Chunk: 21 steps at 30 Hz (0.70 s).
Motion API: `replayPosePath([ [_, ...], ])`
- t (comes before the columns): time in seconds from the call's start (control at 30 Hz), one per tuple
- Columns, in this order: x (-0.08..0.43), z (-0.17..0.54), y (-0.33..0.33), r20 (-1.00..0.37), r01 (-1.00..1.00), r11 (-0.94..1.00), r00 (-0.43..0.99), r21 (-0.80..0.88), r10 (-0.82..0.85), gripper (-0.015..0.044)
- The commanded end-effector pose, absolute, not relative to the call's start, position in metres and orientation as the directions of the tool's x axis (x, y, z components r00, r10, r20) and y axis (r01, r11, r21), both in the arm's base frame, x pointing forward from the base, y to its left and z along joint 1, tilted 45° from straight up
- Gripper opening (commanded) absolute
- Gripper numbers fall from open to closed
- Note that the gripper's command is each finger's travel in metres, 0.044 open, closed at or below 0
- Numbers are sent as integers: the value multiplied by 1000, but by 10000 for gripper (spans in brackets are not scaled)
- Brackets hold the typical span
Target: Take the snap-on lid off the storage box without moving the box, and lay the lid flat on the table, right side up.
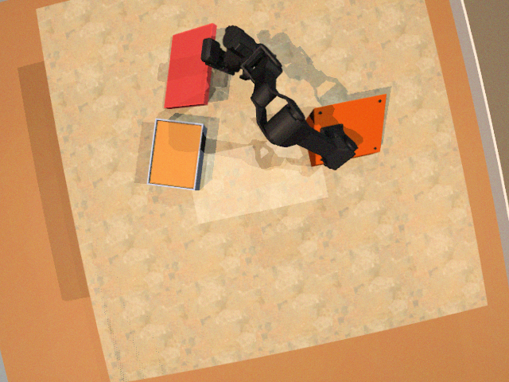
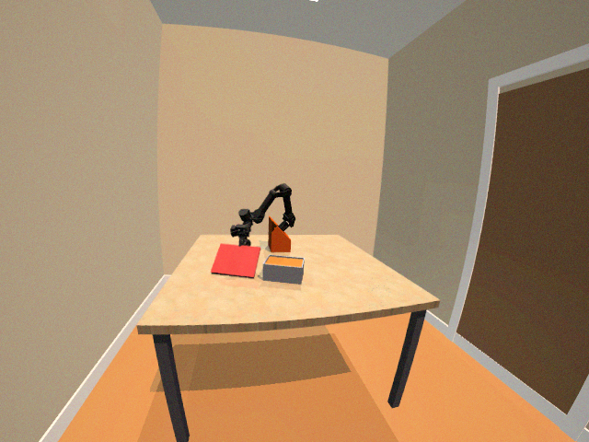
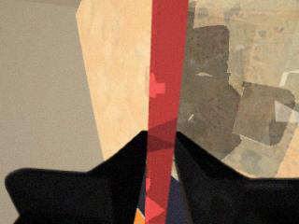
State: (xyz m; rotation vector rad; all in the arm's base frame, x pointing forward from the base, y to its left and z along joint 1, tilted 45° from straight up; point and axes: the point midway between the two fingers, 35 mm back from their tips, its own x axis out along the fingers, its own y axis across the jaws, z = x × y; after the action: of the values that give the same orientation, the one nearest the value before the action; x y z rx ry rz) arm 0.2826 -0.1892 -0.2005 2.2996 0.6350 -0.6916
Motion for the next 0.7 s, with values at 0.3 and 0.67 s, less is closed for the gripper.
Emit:
replayPosePath([
  [0.3, 281, -212, -177, -625, 600, -679, 736, 422, 261, 0],
  [0.67, 281, -218, -170, -625, 600, -679, 736, 422, 262, 0],
])
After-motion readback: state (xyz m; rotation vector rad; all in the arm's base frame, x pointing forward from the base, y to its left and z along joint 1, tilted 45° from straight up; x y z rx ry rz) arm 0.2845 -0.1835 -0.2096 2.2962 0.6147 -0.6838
